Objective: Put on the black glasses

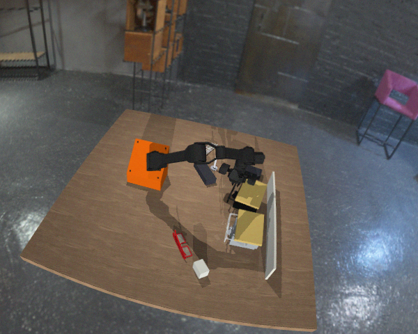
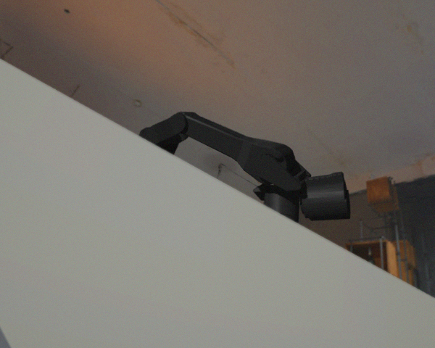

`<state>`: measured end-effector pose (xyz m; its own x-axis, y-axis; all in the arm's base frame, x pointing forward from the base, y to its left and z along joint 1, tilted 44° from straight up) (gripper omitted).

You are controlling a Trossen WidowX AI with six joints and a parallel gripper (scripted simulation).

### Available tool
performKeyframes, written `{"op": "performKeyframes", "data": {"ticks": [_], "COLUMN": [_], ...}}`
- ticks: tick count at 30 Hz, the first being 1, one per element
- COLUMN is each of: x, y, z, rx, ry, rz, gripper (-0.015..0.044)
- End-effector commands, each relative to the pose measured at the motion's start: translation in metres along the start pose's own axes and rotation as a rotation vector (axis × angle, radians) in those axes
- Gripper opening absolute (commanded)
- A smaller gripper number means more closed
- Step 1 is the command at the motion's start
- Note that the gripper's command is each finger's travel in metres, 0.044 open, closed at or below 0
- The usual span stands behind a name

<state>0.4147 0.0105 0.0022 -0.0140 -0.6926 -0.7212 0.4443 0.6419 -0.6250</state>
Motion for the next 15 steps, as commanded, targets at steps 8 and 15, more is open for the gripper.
{"op": "performKeyframes", "data": {"ticks": [8,15], "x": [-0.023,-0.032], "y": [0.001,0.0], "z": [0.002,-0.001], "rx": [-0.001,-0.002], "ry": [0.021,0.028], "rz": [-0.004,-0.006], "gripper": [0.0107,0.0107]}}
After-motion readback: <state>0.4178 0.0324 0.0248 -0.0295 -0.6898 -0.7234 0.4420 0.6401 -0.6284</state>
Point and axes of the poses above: the point midway between the two fingers, 35 mm back from their tips, its own x axis out along the fingers, its own z axis across the jaws, y = z × x, the point moved 5 cm from there along -x, back along the fingers, and after that the axes turned 9 degrees about x, right-handed, at the moved point
